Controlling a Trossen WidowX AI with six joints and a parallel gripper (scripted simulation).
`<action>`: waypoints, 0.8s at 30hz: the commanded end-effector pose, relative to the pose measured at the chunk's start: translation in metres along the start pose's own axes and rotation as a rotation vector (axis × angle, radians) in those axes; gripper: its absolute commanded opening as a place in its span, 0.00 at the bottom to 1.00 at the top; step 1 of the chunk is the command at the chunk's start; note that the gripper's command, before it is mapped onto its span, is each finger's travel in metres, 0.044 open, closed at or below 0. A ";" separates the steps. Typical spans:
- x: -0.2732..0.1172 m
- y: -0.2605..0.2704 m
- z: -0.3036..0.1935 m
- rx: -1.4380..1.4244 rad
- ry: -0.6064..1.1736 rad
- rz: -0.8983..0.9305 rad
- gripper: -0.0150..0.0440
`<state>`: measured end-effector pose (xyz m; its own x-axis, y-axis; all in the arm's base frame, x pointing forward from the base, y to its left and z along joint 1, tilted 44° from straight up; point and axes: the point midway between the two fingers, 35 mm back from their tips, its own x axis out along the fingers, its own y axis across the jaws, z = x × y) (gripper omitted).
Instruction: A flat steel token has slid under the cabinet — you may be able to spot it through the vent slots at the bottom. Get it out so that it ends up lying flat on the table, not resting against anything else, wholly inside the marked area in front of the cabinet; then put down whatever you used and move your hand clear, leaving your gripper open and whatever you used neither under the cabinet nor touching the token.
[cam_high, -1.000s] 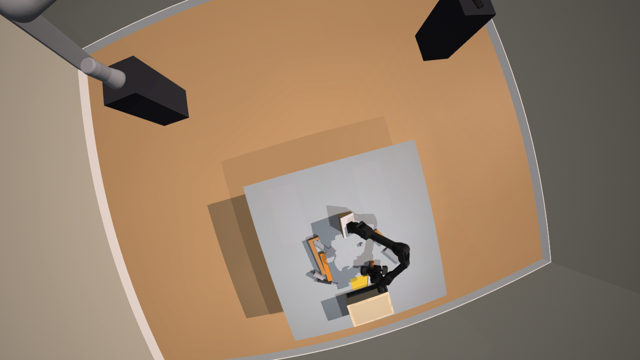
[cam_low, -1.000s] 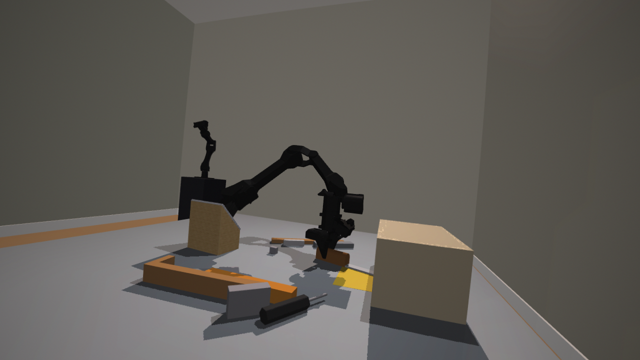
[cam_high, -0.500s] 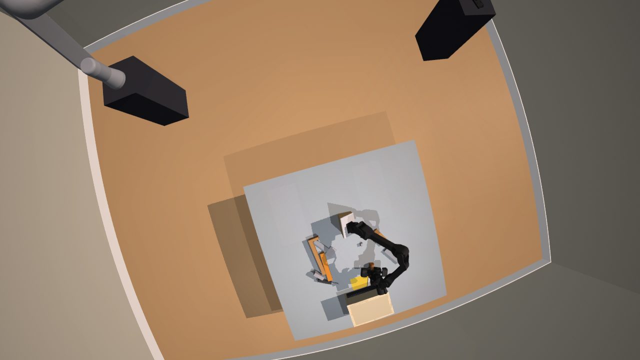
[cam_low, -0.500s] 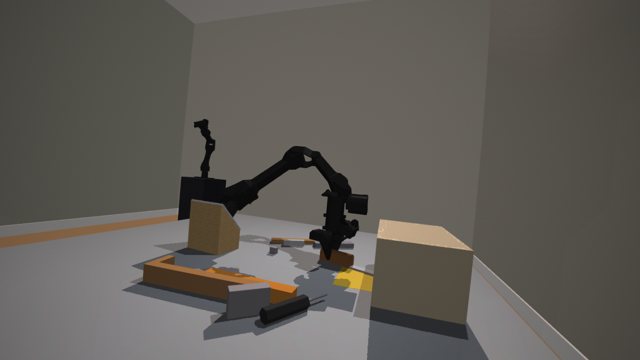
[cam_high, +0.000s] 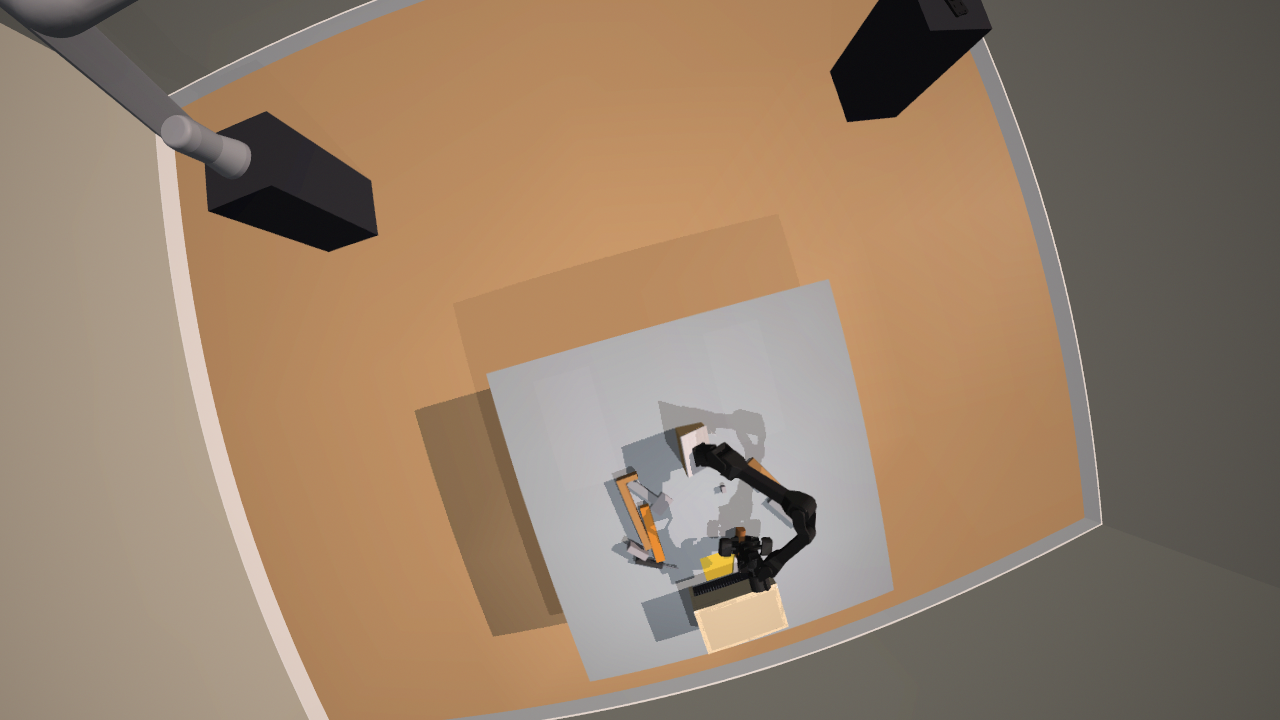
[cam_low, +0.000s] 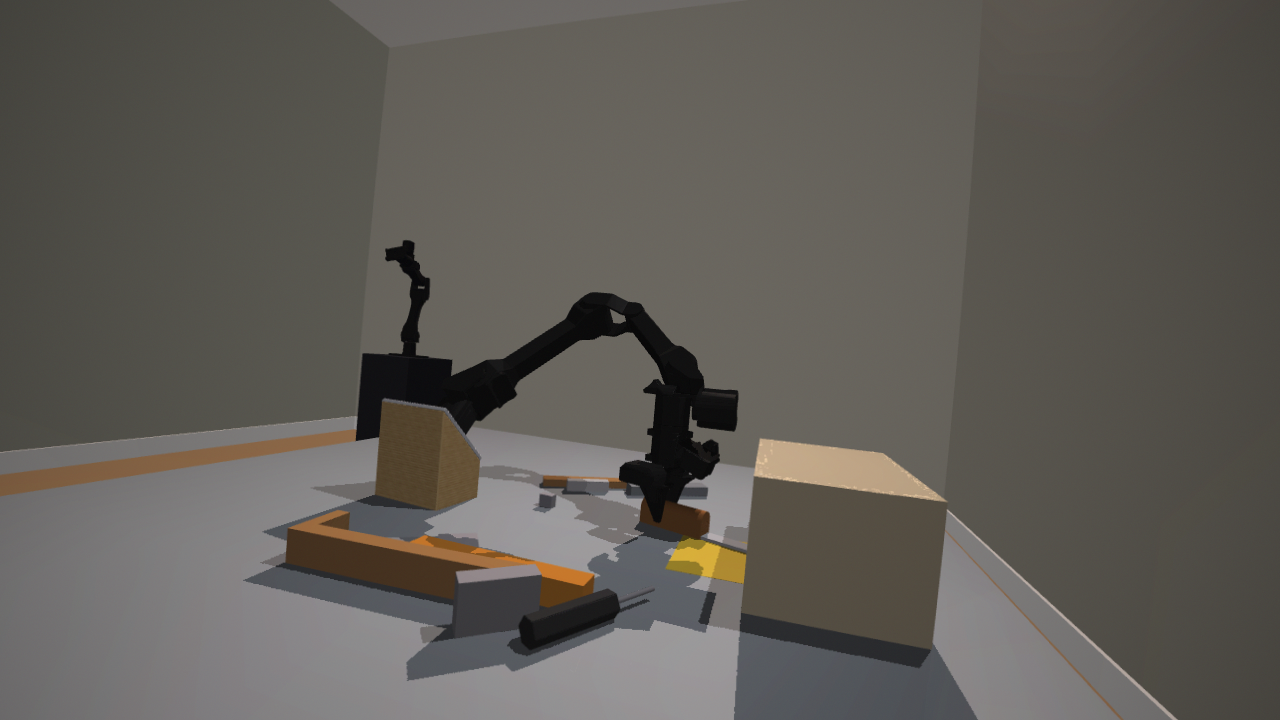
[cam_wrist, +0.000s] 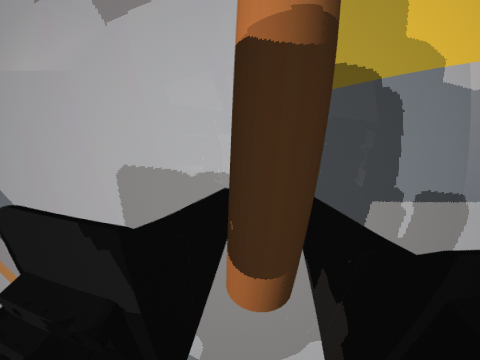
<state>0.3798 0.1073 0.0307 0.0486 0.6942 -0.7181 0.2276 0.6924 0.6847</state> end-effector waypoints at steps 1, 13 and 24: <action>0.001 -0.009 0.000 0.001 0.000 -0.007 0.25; 0.001 -0.013 -0.002 0.001 0.000 -0.007 0.25; 0.001 -0.012 -0.013 0.001 0.001 -0.007 0.25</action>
<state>0.3692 0.1014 0.0245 0.0489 0.6930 -0.7193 0.2240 0.6942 0.6841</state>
